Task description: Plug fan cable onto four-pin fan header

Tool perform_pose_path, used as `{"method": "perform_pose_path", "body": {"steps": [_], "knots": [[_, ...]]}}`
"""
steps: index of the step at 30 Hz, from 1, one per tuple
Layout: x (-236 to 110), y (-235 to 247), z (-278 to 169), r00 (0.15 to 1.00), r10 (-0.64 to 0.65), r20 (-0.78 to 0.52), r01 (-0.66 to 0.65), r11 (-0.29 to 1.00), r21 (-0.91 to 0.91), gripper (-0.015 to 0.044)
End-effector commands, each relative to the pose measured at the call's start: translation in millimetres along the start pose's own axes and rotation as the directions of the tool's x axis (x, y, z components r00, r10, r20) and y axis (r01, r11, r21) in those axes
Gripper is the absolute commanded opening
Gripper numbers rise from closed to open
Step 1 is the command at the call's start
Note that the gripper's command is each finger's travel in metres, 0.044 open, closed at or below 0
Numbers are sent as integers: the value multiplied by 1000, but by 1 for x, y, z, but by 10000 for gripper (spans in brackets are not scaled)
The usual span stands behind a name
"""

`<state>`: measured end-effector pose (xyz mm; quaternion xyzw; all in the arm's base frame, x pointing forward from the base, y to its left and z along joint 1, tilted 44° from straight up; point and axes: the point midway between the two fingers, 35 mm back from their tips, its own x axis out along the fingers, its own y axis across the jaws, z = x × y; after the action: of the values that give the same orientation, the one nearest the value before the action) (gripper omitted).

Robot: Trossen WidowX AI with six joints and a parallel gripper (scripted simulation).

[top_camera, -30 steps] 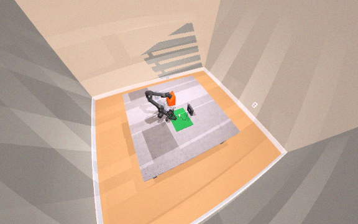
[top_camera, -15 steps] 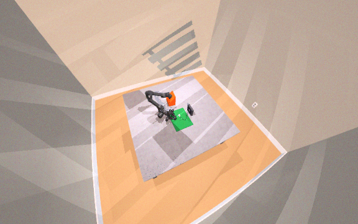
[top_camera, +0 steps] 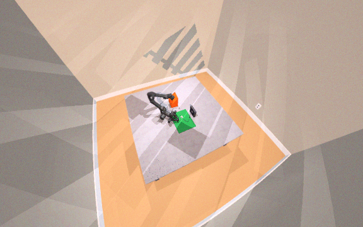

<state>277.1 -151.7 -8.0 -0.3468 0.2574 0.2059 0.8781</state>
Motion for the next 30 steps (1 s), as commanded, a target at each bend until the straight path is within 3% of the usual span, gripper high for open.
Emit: {"method": "perform_pose_path", "body": {"steps": [1, 13, 21, 30], "knots": [[0, 0, 0, 1000, -1, 0, 1, 1000, 0, 0], [0, 0, 0, 1000, -1, 0, 1, 1000, 0, 0], [0, 0, 0, 1000, 0, 0, 0, 1000, 0, 205], [0, 0, 0, 1000, 0, 0, 0, 1000, 0, 205]]}}
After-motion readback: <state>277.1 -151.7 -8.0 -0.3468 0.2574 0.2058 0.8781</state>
